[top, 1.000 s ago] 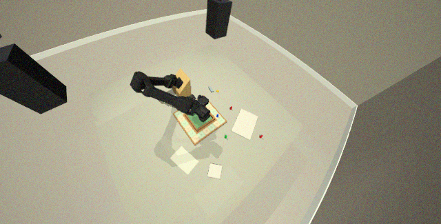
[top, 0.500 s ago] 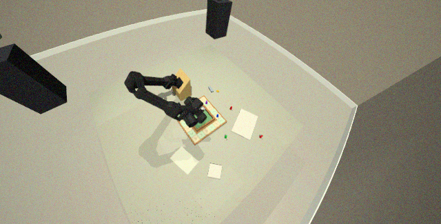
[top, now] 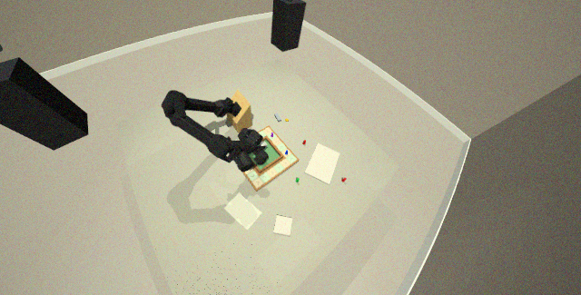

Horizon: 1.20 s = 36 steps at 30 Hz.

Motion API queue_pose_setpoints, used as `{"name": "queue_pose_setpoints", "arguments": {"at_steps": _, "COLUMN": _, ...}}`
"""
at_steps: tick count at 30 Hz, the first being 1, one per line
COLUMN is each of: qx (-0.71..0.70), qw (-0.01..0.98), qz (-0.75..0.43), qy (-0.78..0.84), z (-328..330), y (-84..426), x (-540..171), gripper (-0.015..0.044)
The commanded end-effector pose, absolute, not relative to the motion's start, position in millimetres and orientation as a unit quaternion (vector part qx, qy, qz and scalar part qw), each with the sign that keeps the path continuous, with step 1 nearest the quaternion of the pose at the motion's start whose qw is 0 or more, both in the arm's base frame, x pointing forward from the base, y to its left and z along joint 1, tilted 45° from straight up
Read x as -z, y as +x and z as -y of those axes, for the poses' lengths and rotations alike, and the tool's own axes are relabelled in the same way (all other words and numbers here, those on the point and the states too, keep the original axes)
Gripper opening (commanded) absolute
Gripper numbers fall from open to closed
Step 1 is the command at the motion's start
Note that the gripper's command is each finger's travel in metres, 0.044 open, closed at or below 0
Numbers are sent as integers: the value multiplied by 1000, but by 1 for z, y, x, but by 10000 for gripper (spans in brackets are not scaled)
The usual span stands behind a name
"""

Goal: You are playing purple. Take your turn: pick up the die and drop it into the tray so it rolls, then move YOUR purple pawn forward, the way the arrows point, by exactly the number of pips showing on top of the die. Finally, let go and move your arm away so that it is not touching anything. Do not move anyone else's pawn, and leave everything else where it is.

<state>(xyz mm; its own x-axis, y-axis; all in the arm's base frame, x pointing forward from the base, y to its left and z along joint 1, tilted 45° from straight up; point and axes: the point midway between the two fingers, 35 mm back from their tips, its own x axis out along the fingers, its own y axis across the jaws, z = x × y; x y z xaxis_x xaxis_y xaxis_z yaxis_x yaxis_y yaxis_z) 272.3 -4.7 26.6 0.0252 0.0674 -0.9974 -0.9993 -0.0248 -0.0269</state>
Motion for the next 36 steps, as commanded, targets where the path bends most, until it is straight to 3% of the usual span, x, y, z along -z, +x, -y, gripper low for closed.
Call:
{"name": "queue_pose_setpoints", "arguments": {"at_steps": 1, "qx": -518, "qw": 517, "qz": -467, "qy": -496, "z": 5, "y": 273, "x": -30, "gripper": 0}}
{"name": "queue_pose_setpoints", "arguments": {"at_steps": 13, "qx": -516, "qw": 517, "qz": -469, "qy": -496, "z": 5, "y": 273, "x": -29, "gripper": 0}}
{"name": "queue_pose_setpoints", "arguments": {"at_steps": 30, "qx": -518, "qw": 518, "qz": -467, "qy": -496, "z": -24, "y": 272, "x": -57, "gripper": 440}}
{"name": "queue_pose_setpoints", "arguments": {"at_steps": 36, "qx": -401, "qw": 378, "qz": -609, "qy": -570, "z": -14, "y": 266, "x": -21, "gripper": 440}}
